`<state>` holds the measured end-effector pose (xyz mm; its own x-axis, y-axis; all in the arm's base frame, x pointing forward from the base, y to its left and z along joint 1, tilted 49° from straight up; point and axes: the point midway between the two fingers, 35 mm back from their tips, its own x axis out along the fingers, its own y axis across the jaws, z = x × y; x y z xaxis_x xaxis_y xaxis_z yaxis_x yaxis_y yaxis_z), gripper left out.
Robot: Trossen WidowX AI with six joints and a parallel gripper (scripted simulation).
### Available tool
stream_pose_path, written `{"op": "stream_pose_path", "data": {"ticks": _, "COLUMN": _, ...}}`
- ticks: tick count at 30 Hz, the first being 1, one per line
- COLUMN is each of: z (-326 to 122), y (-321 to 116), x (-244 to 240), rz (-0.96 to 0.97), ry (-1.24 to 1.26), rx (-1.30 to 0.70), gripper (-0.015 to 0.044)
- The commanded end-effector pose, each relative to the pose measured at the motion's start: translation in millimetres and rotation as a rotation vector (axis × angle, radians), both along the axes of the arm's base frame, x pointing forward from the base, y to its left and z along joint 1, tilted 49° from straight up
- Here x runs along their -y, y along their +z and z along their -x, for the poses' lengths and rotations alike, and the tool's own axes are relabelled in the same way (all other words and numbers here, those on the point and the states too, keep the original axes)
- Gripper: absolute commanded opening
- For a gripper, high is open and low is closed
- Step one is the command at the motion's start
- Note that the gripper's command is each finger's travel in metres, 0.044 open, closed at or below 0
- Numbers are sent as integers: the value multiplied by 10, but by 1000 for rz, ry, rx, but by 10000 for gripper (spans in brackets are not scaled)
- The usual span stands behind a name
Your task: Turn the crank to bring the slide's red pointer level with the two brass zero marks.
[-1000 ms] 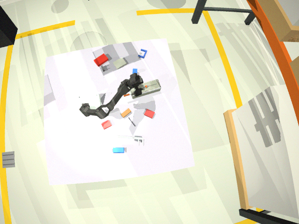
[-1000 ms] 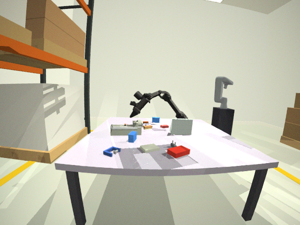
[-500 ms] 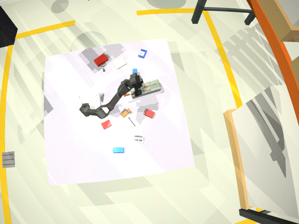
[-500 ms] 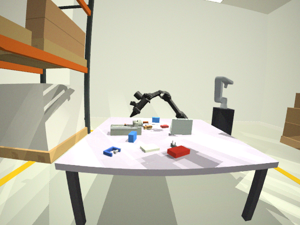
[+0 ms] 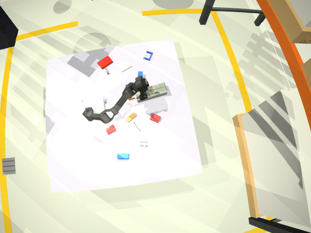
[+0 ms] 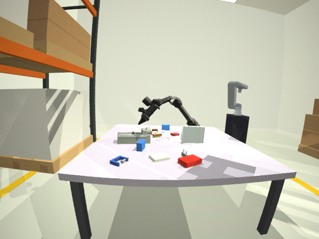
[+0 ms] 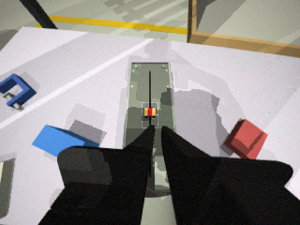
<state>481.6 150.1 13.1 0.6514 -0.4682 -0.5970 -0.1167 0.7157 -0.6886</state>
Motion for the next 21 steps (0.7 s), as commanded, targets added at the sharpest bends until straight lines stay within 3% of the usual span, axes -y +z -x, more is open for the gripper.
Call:
{"op": "stream_pose_path", "data": {"ticks": 1, "z": -1, "y": 0, "x": 2, "rz": 0, "ry": 0, "rx": 0, "gripper": 105}}
{"op": "stream_pose_path", "data": {"ticks": 14, "z": -1, "y": 0, "x": 2, "rz": 0, "ry": 0, "rx": 0, "gripper": 440}}
{"op": "stream_pose_path", "data": {"ticks": 15, "z": -1, "y": 0, "x": 2, "rz": 0, "ry": 0, "rx": 0, "gripper": 440}}
{"op": "stream_pose_path", "data": {"ticks": 21, "z": -1, "y": 0, "x": 2, "rz": 0, "ry": 0, "rx": 0, "gripper": 282}}
